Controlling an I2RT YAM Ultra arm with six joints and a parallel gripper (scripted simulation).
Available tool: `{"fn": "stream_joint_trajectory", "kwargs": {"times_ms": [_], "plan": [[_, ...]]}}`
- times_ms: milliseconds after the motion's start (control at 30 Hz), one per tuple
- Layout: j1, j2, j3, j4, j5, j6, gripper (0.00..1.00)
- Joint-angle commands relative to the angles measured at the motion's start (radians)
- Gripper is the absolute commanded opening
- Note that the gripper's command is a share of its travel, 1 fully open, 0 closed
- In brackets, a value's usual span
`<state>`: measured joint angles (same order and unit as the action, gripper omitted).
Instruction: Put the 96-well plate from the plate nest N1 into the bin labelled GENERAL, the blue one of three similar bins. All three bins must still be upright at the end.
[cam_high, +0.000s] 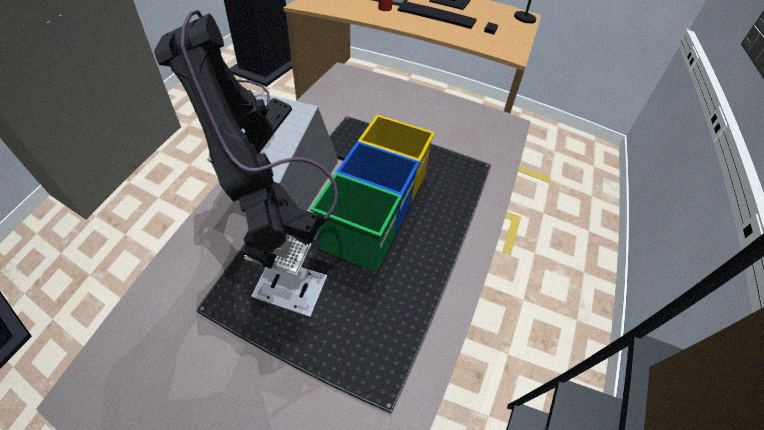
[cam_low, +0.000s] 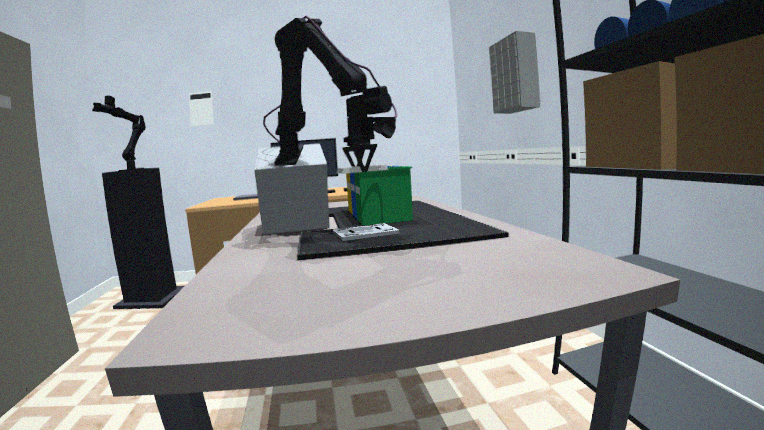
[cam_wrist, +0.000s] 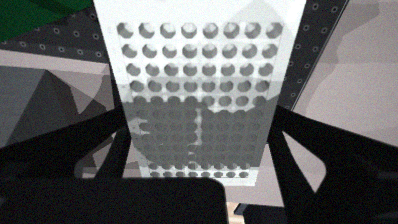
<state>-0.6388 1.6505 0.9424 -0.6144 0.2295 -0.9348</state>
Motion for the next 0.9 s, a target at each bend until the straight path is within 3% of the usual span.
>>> {"fn": "stream_joint_trajectory", "kwargs": {"times_ms": [0,867], "plan": [[0.019,-0.046,0.037,-0.043,0.003,0.014,0.00],[0.047,-0.120,0.098,-0.184,0.008,0.042,0.00]]}}
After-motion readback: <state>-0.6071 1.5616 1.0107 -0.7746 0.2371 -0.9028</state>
